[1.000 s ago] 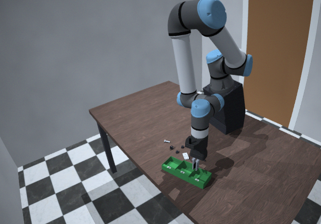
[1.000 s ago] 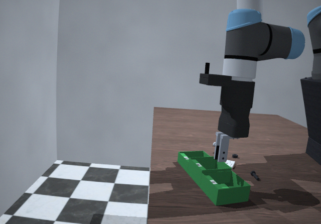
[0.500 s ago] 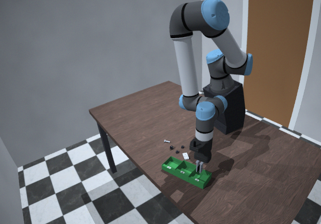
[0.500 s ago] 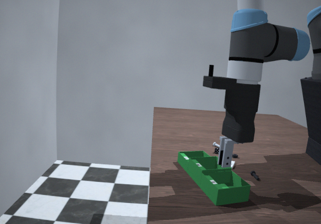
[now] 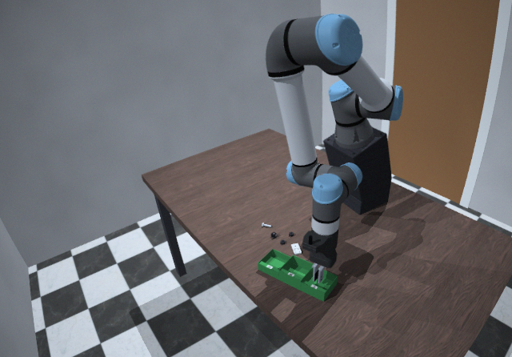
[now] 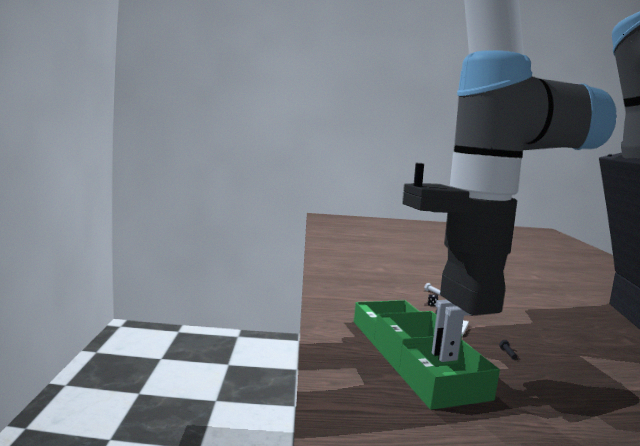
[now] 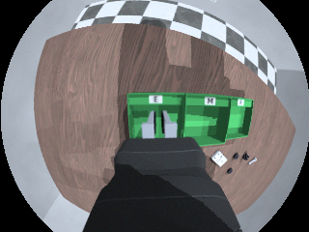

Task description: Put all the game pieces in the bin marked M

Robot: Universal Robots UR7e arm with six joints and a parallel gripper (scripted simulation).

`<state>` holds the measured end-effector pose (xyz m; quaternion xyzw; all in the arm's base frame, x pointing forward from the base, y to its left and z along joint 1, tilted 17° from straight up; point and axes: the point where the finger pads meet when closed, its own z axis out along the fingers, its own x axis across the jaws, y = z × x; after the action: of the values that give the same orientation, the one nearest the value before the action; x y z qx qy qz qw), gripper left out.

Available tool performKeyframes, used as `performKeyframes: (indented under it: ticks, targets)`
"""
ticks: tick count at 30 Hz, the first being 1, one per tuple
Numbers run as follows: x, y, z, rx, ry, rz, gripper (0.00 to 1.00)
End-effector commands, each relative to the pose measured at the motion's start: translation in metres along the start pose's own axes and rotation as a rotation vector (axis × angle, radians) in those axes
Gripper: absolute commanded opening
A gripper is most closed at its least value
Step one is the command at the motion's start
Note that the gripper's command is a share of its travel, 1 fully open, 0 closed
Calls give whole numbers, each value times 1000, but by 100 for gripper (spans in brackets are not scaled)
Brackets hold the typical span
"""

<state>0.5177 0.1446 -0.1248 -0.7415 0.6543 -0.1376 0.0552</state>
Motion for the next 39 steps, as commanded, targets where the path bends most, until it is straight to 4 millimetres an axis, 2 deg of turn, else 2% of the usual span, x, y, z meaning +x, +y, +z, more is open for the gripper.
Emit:
performKeyframes:
  ticks: [1,5,39]
  targets:
    - [1,-4,12,9,0,2,31]
    - [1,-4,21,9,0,2,31]
    - [0,-3,20,7,0,0,31]
